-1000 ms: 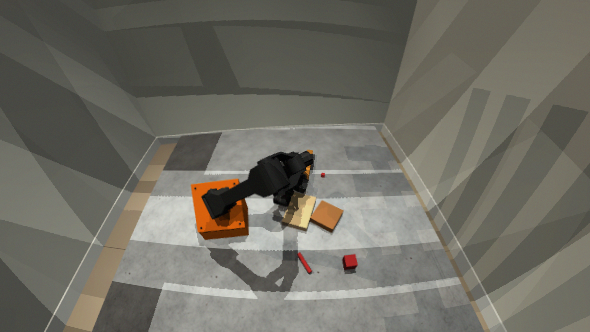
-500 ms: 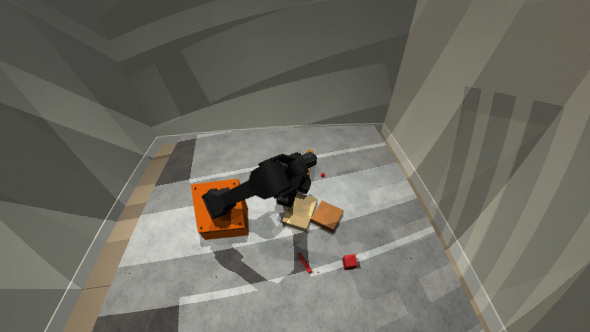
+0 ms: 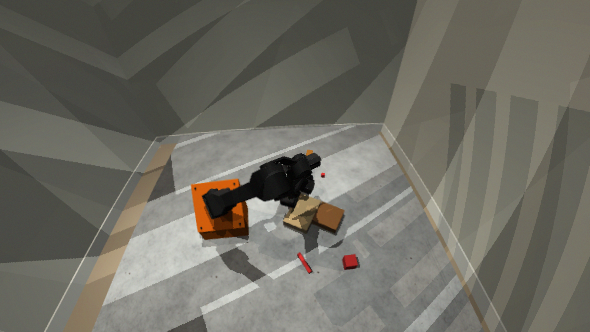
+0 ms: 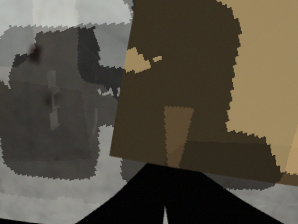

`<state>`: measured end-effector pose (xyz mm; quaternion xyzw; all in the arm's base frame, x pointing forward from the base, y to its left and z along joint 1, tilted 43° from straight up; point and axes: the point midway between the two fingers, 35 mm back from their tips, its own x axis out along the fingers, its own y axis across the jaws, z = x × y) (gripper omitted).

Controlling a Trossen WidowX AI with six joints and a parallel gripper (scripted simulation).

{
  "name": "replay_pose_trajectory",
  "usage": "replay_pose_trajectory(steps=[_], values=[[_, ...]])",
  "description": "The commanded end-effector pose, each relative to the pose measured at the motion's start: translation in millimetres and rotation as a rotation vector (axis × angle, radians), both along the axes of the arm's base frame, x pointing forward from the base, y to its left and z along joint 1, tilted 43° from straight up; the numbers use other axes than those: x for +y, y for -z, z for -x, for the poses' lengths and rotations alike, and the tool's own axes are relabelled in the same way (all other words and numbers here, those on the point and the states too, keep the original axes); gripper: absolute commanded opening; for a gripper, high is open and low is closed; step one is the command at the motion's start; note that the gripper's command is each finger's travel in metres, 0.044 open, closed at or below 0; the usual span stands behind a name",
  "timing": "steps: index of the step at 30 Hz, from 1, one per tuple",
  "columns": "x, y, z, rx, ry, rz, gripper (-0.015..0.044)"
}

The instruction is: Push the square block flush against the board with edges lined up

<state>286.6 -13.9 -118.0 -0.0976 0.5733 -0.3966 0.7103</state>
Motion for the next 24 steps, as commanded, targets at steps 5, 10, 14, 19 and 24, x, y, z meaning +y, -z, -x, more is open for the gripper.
replay_pose_trajectory(steps=[5, 10, 14, 19, 24], values=[[-4.3, -4.1, -9.3, -0.005, 0.001, 0.005, 0.0], [-5.9, -5.9, -13.5, -0.005, 0.001, 0.005, 0.0], [-7.3, -7.3, -16.7, -0.005, 0.001, 0.005, 0.0], [-9.1, -9.2, -20.8, -0.006, 0.001, 0.005, 0.0], [-10.8, -11.0, -24.8, -0.006, 0.001, 0.005, 0.0]])
